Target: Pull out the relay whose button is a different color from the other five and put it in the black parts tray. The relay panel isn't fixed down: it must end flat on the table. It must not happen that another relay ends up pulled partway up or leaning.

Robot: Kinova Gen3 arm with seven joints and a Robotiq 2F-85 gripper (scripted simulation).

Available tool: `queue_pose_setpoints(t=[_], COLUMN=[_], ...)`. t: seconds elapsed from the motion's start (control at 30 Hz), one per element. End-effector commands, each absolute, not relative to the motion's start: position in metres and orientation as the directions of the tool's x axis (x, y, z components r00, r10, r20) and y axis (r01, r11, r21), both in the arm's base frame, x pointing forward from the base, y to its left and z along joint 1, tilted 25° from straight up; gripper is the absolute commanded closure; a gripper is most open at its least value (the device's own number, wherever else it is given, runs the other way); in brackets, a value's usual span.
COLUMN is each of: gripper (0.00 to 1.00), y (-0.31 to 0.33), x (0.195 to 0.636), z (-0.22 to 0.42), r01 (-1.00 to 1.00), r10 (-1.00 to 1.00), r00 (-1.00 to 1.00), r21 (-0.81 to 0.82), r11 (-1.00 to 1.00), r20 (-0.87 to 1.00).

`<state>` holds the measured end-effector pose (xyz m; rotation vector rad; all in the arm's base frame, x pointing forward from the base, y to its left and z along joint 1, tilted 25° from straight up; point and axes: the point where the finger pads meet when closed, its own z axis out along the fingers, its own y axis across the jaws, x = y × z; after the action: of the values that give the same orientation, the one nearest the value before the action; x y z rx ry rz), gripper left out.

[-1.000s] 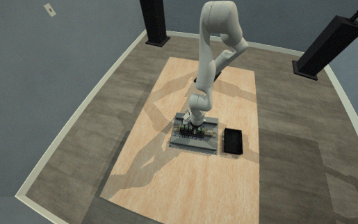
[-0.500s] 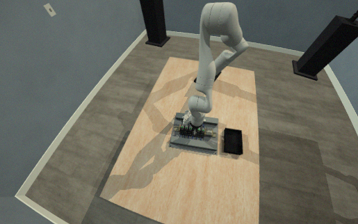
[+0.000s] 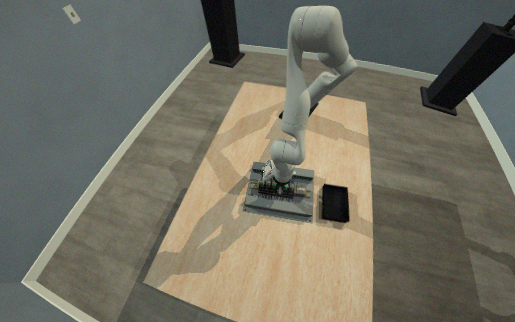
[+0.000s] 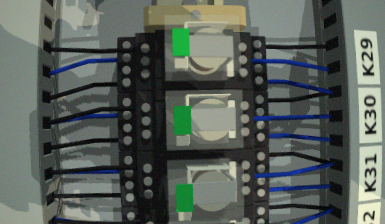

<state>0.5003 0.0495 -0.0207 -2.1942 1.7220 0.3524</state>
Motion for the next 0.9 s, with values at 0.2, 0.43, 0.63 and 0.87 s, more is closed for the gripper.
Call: queue_pose_setpoints(t=[0.2,0.43,0.63,0.87], gripper=[1.00,1.00,1.00,1.00], y=[0.0491,0.0491,0.0491,0.0489], x=[0.5013,0.5015,0.5013,0.5008], z=[-0.0201,-0.0200,-0.0200,-0.0199], r01=[-0.971,-0.971,-0.971,-0.971], r10=[-0.890,-0.890,-0.890,-0.890], r00=[0.239,0.239,0.239,0.239], r21=[-0.088,-0.080,-0.086,-0.106], r11=[-0.223,-0.226,-0.223,-0.215], r20=[-0.388,-0.388,-0.388,-0.388])
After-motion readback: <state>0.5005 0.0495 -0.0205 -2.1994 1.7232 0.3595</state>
